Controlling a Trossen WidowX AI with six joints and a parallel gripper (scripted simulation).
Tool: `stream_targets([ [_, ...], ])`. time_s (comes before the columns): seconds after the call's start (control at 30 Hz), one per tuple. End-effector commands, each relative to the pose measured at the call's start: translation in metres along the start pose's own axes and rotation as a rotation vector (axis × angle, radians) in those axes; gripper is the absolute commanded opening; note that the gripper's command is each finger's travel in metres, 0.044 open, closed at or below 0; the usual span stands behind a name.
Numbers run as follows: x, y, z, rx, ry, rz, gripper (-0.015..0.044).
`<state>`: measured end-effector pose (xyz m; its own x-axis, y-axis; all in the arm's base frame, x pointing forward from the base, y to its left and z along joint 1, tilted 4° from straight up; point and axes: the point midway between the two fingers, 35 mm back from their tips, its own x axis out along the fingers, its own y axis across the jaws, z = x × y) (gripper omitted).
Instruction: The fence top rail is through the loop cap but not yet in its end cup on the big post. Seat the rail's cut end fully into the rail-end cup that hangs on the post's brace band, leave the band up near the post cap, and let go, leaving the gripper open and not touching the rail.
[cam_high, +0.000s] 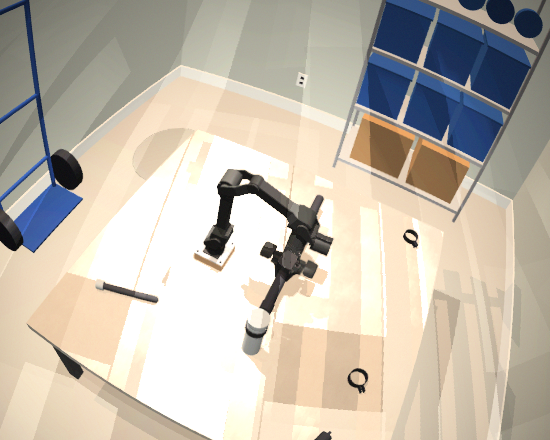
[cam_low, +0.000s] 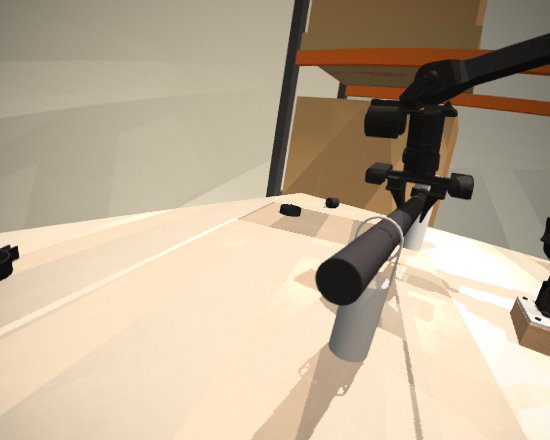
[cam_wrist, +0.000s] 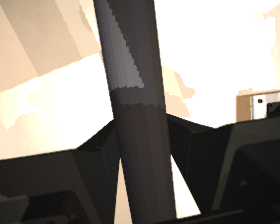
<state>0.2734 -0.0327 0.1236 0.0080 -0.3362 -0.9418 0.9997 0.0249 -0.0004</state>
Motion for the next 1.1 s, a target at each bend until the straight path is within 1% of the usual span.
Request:
stream_targets([
  [0.0, -0.0029, 0.0005, 0.0049, 0.000, -0.013, 0.004, 0.0000],
  [1.07, -0.0016, 0.0000, 0.0044, -0.001, -0.001, -0.003, 0.0000],
])
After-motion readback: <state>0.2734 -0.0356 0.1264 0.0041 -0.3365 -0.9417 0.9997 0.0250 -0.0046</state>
